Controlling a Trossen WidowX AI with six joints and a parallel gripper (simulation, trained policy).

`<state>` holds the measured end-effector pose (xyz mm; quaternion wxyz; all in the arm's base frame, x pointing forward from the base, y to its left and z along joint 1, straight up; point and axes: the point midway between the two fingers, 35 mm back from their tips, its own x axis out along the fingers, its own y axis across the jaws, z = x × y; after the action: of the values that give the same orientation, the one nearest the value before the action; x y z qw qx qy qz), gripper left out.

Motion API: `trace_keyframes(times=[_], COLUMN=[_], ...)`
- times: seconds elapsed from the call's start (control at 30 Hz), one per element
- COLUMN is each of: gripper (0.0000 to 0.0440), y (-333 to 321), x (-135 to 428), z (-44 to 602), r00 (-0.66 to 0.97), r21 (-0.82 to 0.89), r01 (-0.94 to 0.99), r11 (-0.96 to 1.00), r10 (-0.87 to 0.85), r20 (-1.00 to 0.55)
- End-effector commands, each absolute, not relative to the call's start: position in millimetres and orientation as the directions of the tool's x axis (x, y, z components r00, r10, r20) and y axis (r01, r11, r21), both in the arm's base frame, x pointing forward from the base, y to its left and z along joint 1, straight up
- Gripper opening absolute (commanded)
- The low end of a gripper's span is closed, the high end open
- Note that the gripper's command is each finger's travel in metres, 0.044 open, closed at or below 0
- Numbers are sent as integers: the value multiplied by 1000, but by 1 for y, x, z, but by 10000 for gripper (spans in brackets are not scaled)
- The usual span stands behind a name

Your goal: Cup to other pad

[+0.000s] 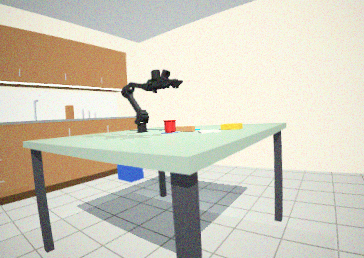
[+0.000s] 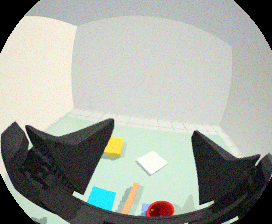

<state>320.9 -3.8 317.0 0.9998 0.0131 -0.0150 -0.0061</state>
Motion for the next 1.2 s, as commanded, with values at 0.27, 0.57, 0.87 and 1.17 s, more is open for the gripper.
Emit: trace_keyframes(times=[0.27,0.57,0.87,1.17], gripper=[164,44,96,90], y=[1,13,27,38], x=[323,328,335,339], z=[308,295,286,276], r00=[999,986,957,910], r21=[54,90,136,174], r01=[13,-4,-24,-16], r11=[998,996,990,985], r10=[-11,19,62,87], r20=[-50,-167,-283,-405])
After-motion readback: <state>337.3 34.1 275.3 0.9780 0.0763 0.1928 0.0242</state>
